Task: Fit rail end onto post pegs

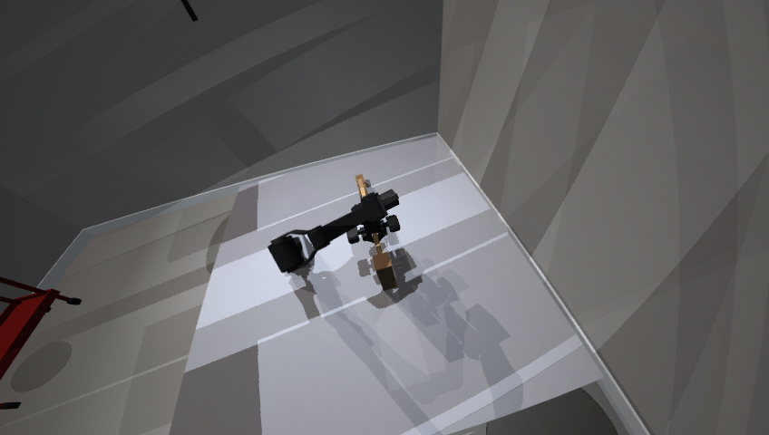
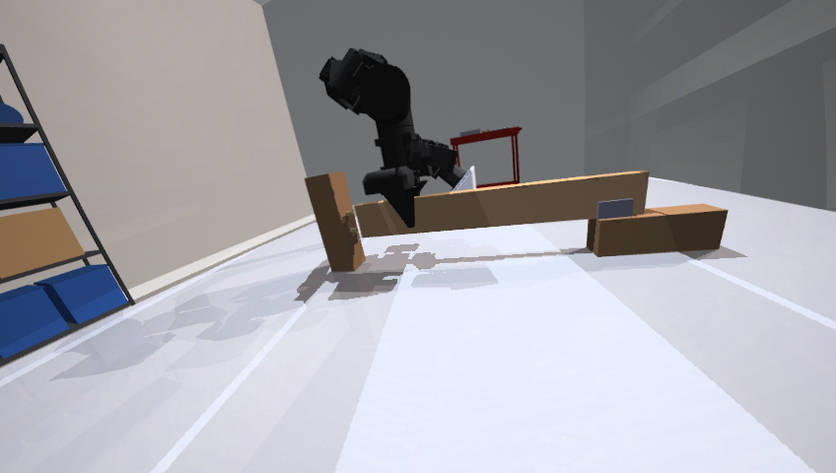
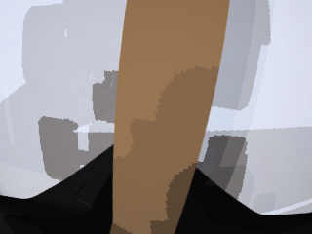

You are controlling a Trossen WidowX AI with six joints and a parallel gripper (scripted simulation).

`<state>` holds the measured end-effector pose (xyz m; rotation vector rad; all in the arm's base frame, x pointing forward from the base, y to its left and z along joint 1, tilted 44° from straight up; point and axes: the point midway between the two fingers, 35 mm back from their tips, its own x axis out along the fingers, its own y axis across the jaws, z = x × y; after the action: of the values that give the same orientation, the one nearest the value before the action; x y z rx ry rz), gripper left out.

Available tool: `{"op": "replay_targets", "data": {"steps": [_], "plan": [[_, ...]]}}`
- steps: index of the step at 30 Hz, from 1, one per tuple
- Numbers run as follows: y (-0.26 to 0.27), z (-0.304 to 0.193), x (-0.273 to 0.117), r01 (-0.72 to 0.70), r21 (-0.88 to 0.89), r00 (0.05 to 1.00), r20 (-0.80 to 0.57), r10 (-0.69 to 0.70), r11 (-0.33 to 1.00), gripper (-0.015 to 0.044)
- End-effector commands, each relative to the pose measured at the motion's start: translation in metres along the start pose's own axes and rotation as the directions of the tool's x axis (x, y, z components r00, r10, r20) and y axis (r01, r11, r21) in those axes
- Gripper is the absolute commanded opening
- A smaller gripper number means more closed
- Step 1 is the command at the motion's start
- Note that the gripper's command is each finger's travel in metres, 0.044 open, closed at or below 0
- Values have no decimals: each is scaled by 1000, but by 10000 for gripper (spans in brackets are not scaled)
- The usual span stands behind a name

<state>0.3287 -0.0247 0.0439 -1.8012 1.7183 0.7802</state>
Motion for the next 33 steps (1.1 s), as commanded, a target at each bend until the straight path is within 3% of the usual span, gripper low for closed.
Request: {"op": "replay_targets", "data": {"steps": [1,33], "plan": [[0,-3,-2,4,-1,1000,-1,-4,1000,0],[0,-13,-1,4,-1,1000,-2,-4,1000,0]]}}
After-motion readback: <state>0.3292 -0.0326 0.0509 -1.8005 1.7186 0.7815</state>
